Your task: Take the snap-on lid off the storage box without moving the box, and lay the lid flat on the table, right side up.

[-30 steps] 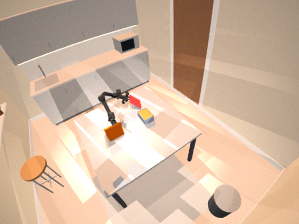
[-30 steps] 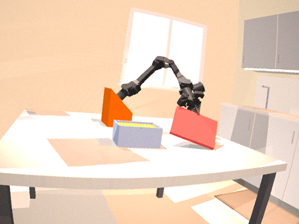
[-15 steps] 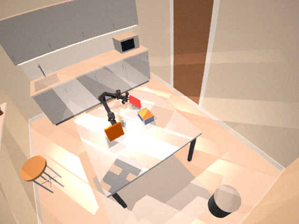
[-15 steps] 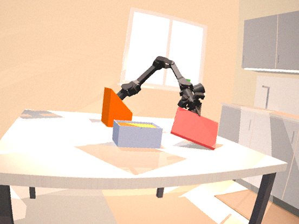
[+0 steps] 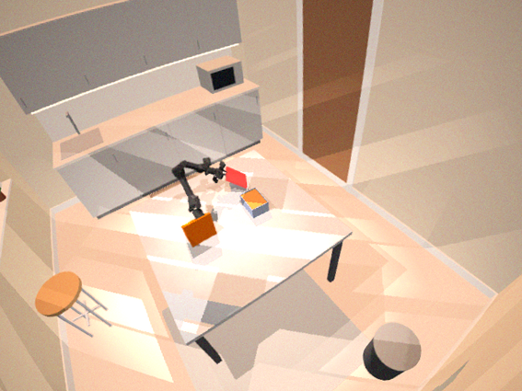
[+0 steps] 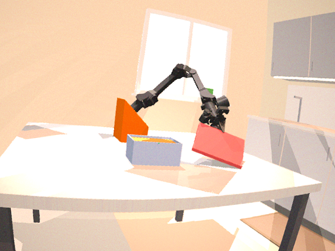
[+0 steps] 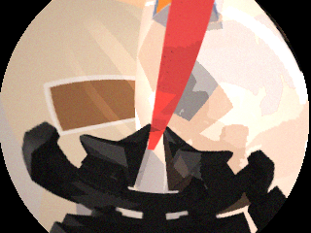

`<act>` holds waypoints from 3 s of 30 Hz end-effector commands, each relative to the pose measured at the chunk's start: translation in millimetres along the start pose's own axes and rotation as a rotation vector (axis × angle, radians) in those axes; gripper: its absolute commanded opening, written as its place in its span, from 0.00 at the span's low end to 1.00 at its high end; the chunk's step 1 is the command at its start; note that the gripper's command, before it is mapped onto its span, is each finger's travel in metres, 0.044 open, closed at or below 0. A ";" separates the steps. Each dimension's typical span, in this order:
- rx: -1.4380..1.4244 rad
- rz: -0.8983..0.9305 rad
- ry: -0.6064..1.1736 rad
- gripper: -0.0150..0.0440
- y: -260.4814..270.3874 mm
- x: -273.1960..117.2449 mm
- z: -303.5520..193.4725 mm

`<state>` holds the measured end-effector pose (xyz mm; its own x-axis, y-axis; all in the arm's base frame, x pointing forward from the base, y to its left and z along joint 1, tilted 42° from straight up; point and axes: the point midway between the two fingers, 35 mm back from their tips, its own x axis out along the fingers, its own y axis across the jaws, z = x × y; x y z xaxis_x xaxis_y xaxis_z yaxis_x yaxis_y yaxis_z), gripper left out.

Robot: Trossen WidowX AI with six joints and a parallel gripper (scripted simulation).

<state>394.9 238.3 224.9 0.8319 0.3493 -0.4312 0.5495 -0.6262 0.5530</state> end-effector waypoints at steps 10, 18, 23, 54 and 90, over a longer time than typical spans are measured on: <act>-0.010 -0.041 -0.042 0.25 -24.4 17.9 14.9; -0.009 -0.041 -0.042 0.25 -29.5 21.8 15.1; -0.009 -0.041 -0.042 0.25 -32.7 24.2 15.3; -0.008 -0.042 -0.042 0.25 -52.4 39.3 16.3; -0.007 -0.042 -0.042 1.00 -60.5 21.4 9.0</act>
<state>386.1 277.0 175.2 0.8026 0.3464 -0.4857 0.5872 -0.6021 0.5409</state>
